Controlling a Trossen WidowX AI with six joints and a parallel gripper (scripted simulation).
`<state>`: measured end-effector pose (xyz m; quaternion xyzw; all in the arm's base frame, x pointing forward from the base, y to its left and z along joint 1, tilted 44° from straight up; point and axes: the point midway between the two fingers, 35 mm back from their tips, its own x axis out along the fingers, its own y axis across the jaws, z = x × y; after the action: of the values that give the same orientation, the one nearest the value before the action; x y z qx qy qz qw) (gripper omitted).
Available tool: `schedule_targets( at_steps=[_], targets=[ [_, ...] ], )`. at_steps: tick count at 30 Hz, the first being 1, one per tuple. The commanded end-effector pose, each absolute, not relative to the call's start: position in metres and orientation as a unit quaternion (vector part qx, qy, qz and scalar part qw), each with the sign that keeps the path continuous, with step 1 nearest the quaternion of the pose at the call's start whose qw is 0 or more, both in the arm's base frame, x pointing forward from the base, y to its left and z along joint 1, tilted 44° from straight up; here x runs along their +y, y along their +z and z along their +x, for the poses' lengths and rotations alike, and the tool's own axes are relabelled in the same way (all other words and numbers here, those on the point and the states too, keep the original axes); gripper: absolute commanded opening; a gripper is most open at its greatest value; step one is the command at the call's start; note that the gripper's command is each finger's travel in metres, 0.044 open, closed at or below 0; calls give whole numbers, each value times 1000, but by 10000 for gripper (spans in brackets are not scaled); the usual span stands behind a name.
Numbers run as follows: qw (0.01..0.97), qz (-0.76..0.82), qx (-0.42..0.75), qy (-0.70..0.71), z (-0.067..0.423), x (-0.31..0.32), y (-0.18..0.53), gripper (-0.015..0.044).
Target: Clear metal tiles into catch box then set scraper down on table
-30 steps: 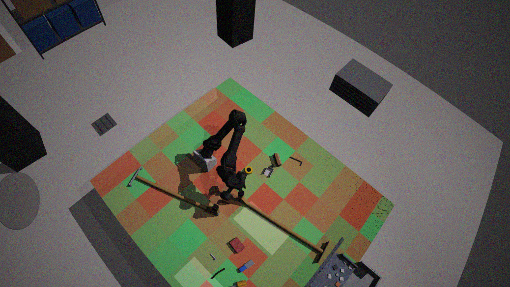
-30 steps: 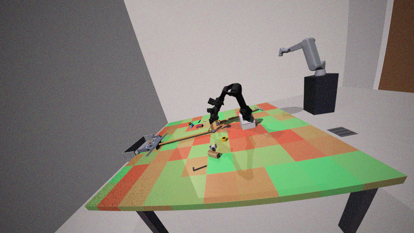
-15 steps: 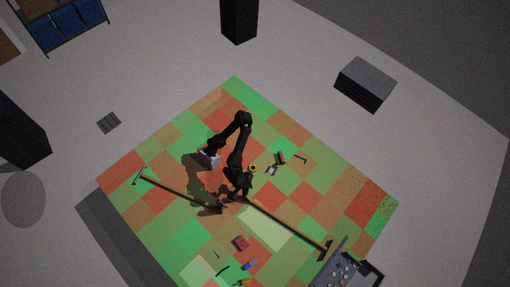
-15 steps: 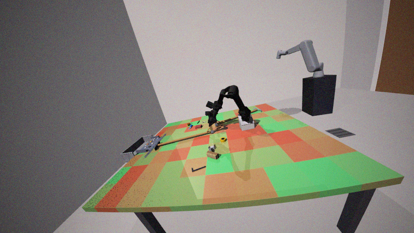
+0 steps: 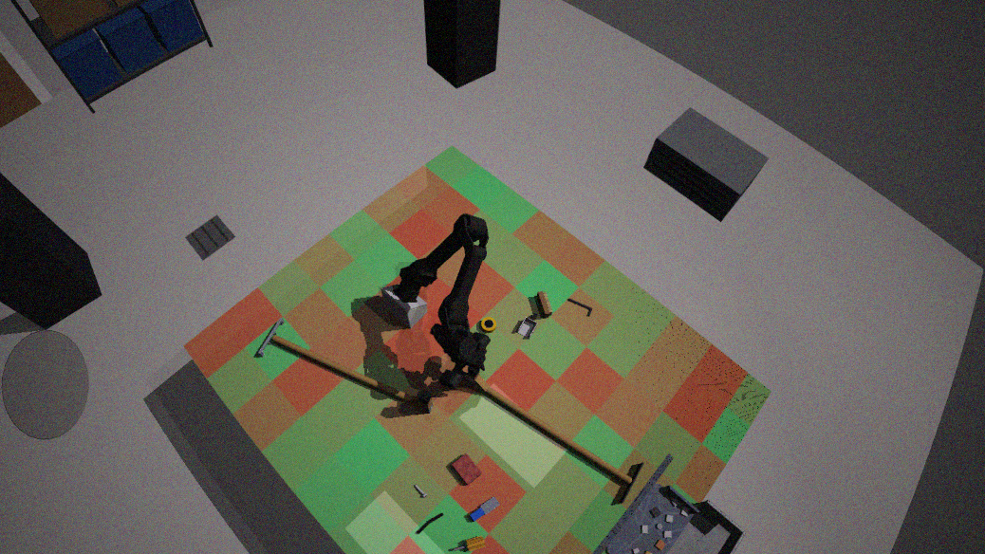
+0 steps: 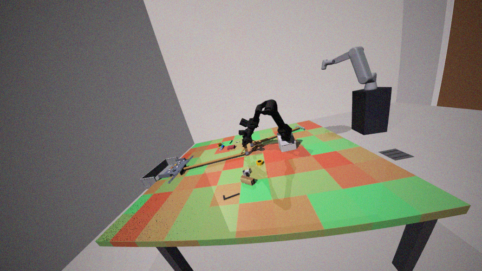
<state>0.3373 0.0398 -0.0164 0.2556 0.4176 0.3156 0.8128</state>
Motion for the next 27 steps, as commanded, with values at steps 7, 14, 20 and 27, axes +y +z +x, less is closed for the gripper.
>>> schedule_targets(
  at_steps=[7, 14, 20, 27],
  targets=[
    [813, 255, 417, 317, 337, 40, -16, 65],
    [813, 255, 417, 316, 337, 39, -15, 0],
    [813, 255, 418, 314, 339, 37, -16, 0],
    [813, 258, 421, 307, 342, 31, -22, 0]
  ],
)
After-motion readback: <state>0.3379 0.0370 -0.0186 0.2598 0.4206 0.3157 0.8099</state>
